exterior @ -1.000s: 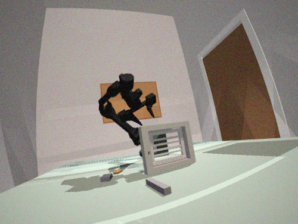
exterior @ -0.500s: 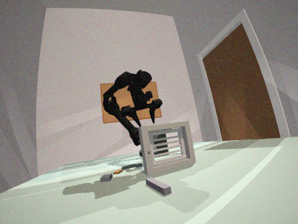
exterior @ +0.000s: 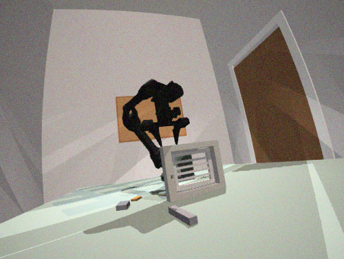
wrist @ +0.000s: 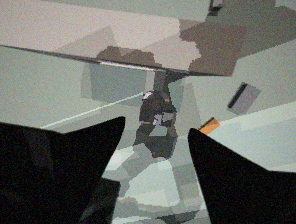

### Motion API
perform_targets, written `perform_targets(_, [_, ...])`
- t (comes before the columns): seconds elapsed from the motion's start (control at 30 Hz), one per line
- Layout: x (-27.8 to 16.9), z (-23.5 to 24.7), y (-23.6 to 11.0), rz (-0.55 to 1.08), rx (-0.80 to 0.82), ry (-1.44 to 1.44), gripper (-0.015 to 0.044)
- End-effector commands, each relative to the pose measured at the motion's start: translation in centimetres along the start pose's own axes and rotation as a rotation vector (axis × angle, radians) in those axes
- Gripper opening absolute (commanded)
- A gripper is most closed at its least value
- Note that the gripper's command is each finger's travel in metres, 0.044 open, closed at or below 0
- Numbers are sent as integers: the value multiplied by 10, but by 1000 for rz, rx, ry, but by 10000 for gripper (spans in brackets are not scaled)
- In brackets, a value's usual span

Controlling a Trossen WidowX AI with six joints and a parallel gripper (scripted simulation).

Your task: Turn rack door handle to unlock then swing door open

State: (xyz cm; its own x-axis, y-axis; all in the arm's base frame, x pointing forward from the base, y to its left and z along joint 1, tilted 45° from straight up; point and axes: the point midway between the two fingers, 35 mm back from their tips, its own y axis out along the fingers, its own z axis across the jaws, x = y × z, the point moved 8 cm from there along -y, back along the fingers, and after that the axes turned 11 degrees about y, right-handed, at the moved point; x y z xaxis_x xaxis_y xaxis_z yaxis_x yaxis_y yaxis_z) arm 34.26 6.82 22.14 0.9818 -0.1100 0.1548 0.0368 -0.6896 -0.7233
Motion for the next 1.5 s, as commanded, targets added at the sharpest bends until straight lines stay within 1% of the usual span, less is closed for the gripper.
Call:
perform_targets(0.0, [1, 2, 8, 12, -11, -11, 289])
perform_targets(1.27, [3, 2, 68, 77, -26, -27, 289])
perform_targets(1.47, [3, 2, 68, 77, -26, -27, 131])
